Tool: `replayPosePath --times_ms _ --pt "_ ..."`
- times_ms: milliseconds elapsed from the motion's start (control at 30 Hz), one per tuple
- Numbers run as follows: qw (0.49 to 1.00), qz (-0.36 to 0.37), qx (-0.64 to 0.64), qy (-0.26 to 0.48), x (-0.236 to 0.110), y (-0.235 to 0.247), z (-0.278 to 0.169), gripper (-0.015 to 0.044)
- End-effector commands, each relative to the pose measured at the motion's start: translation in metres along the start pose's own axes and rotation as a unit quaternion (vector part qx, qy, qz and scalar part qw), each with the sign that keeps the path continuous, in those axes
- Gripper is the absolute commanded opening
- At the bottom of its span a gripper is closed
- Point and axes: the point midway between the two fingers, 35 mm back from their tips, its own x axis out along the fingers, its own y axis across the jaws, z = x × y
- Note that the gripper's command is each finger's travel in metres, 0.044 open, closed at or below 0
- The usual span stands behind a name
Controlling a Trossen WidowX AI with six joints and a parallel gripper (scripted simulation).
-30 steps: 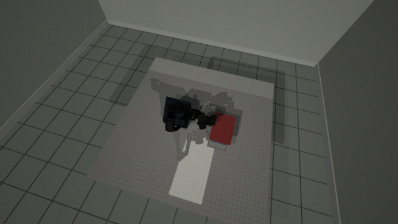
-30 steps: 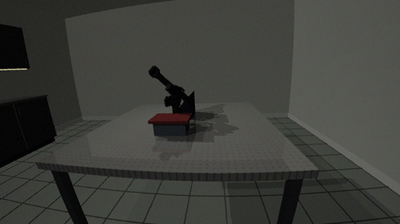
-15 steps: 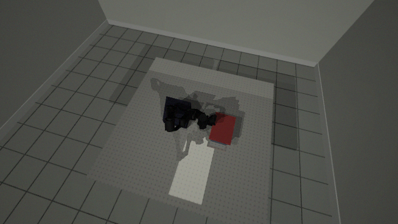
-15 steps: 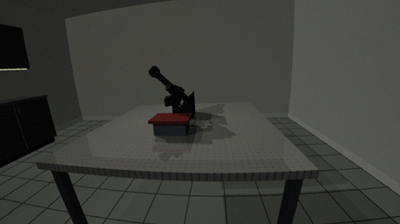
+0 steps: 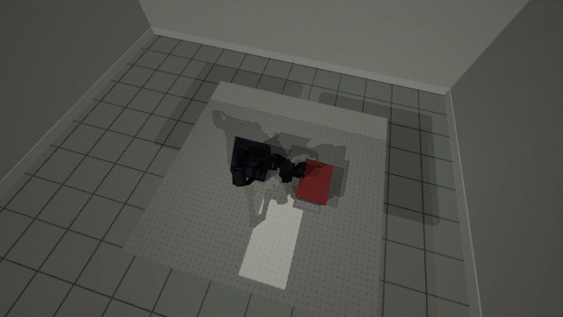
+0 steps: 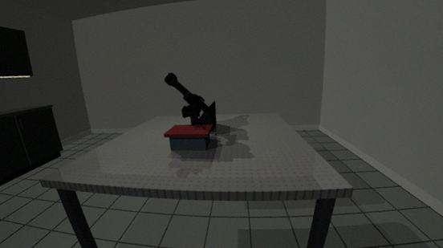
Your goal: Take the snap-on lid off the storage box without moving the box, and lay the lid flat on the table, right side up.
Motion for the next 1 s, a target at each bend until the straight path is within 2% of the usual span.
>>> replayPosePath --times_ms 0,967 --pt "1.0 0.003 0.002 0.0 -0.0022 0.0028 -0.0002 0.0" --pt "1.0 0.003 0.002 0.0 -0.0064 0.0069 -0.0002 0.0"
